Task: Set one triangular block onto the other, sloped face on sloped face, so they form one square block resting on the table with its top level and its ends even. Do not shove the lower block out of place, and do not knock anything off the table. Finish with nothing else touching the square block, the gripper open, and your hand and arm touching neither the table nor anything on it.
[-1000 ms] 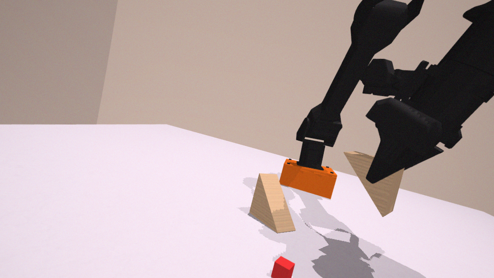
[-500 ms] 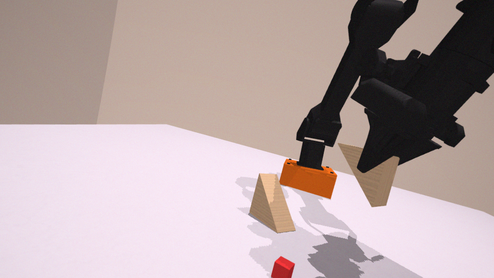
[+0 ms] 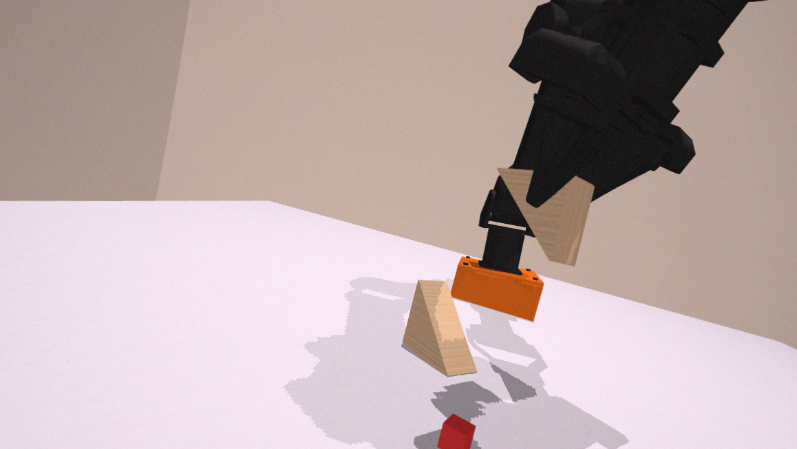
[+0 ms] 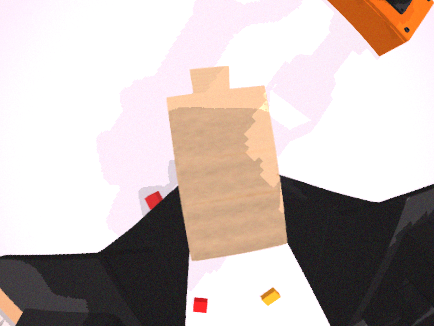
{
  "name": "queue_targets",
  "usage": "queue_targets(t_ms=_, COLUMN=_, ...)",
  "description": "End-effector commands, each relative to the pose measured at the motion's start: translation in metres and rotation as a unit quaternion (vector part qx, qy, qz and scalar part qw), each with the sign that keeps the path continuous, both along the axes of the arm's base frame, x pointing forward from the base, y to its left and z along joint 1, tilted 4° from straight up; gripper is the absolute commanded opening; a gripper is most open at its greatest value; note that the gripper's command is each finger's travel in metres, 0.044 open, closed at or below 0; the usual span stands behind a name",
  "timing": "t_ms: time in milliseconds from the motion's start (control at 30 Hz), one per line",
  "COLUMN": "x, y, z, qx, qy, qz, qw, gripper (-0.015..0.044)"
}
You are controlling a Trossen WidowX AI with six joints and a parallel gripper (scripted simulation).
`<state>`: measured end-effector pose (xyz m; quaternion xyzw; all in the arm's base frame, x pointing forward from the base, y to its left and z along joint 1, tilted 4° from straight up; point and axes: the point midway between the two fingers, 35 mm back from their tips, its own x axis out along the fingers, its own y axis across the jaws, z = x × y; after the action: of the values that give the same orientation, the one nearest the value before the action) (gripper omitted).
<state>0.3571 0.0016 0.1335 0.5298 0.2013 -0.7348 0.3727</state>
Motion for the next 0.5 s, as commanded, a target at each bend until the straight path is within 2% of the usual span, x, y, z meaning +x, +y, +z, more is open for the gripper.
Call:
queue_targets(t_ms=0, x=0.000, y=-0.003, z=0.004, qx=-0.001, qy=-0.002, qz=0.005, qw=1.000, gripper=0.0000)
queue_targets(t_ms=467, x=-0.011, y=-0.025, z=-0.054, qx=-0.007, qy=0.038, qz=-0.019, qw=0.999, gripper=0.0000)
